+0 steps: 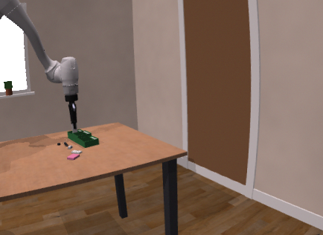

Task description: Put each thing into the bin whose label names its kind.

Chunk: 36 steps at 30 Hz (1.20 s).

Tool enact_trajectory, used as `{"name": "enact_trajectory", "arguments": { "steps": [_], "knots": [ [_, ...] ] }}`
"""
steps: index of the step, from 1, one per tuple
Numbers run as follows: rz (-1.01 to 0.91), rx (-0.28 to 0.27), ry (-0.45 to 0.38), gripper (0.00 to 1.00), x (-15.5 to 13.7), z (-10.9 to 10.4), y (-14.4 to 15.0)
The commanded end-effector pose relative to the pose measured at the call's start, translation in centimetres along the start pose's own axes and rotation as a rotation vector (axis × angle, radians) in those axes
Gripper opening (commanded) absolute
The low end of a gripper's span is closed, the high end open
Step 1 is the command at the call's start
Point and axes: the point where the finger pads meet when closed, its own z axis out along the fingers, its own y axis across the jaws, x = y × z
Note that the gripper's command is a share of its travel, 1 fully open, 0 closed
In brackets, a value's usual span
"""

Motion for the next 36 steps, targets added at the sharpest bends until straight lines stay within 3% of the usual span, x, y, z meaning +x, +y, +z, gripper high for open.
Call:
{"name": "enact_trajectory", "arguments": {
  "steps": [1,19,25,30,34,36],
  "knots": [
    [0.000,0.000,0.000,0.05,0.0,-0.4,0.0],
    [0.000,0.000,0.000,0.05,0.0,-2.7,0.0],
    [0.000,0.000,0.000,0.05,0.0,-5.1,0.0],
    [0.000,0.000,0.000,0.05,0.0,-5.3,0.0],
    [0.000,0.000,0.000,0.05,0.0,-8.6,0.0],
    [0.000,0.000,0.000,0.05,0.0,-8.6,0.0]
  ]
}}
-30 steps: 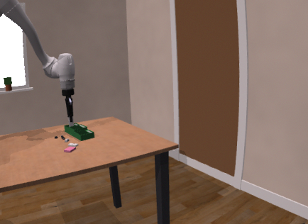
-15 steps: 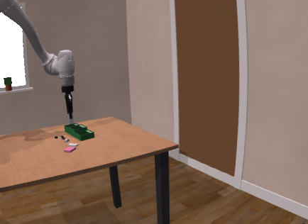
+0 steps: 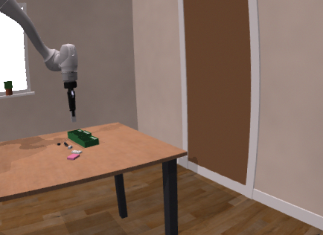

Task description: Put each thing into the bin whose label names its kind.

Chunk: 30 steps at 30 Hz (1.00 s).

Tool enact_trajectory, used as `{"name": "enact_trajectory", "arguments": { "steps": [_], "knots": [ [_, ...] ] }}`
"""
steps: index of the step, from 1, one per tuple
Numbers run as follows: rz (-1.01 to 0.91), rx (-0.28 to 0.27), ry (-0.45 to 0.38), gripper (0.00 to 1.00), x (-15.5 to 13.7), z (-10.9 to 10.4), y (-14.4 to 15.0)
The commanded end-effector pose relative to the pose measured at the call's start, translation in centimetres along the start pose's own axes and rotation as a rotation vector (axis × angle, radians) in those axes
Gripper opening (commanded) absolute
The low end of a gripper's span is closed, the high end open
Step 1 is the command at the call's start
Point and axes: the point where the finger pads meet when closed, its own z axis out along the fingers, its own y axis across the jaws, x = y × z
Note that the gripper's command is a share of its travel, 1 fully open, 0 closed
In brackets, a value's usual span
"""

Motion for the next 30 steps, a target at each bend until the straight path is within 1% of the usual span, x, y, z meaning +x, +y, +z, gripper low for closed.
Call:
{"name": "enact_trajectory", "arguments": {
  "steps": [1,9,10,20,21,23,30],
  "knots": [
    [0.000,0.000,0.000,0.05,0.0,-2.0,0.0],
    [0.000,0.000,0.000,0.05,0.0,-8.7,0.0],
    [0.000,0.000,0.000,0.05,0.0,-8.9,0.0],
    [0.000,0.000,0.000,0.05,0.0,-8.9,0.0],
    [0.050,0.000,0.000,0.25,-0.1,-8.6,0.8],
    [0.150,0.000,0.000,0.25,-0.4,-7.9,2.3],
    [0.365,0.001,-0.003,0.25,-1.4,-5.7,7.5]
  ]
}}
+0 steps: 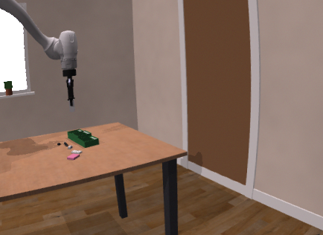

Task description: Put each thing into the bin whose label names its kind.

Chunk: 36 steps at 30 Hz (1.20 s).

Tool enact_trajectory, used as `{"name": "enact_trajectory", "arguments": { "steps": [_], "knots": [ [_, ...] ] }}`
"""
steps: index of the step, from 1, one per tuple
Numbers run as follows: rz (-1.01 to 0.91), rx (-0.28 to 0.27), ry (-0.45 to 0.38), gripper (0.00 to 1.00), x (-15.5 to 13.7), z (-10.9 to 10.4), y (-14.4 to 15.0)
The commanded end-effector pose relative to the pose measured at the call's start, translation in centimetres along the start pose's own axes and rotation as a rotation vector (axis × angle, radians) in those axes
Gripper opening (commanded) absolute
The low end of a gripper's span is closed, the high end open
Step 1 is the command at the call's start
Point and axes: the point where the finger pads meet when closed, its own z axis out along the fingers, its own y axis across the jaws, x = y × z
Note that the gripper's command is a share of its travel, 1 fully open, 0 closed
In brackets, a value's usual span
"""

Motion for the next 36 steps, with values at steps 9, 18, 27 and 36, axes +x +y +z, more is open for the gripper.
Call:
{"name": "enact_trajectory", "arguments": {
  "steps": [9,18,27,36],
  "knots": [
    [0.391,0.001,0.001,0.25,0.5,3.5,8.3],
    [0.579,-0.001,0.007,0.25,0.9,6.4,15.2],
    [0.579,-0.001,0.007,0.25,1.2,8.7,20.6],
    [0.579,-0.001,0.007,0.25,1.4,9.7,23.9]
  ]
}}
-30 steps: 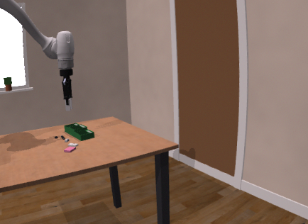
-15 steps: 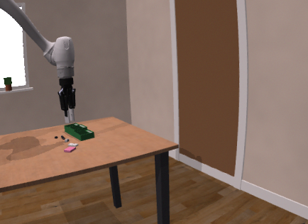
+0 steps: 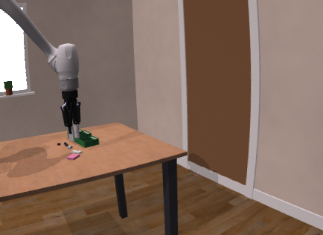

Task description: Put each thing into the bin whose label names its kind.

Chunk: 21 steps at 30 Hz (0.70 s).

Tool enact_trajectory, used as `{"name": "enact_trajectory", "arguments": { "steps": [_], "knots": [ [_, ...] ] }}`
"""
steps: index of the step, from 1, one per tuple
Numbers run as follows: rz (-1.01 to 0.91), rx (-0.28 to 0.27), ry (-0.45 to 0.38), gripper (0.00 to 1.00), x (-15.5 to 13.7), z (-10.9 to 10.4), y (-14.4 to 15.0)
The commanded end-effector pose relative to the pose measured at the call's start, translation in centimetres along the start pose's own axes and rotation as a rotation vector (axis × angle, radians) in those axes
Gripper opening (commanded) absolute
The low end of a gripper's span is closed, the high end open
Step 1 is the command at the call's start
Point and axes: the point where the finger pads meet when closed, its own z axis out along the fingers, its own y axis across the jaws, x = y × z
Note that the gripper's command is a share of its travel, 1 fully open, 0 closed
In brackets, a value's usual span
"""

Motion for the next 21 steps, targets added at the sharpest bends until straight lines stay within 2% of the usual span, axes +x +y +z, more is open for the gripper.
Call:
{"name": "enact_trajectory", "arguments": {
  "steps": [1,21],
  "knots": [
    [0.000,0.001,-0.001,0.25,0.41,0.11,0.40],
    [0.000,0.001,-0.001,0.25,-0.12,0.11,-0.23]
  ]
}}
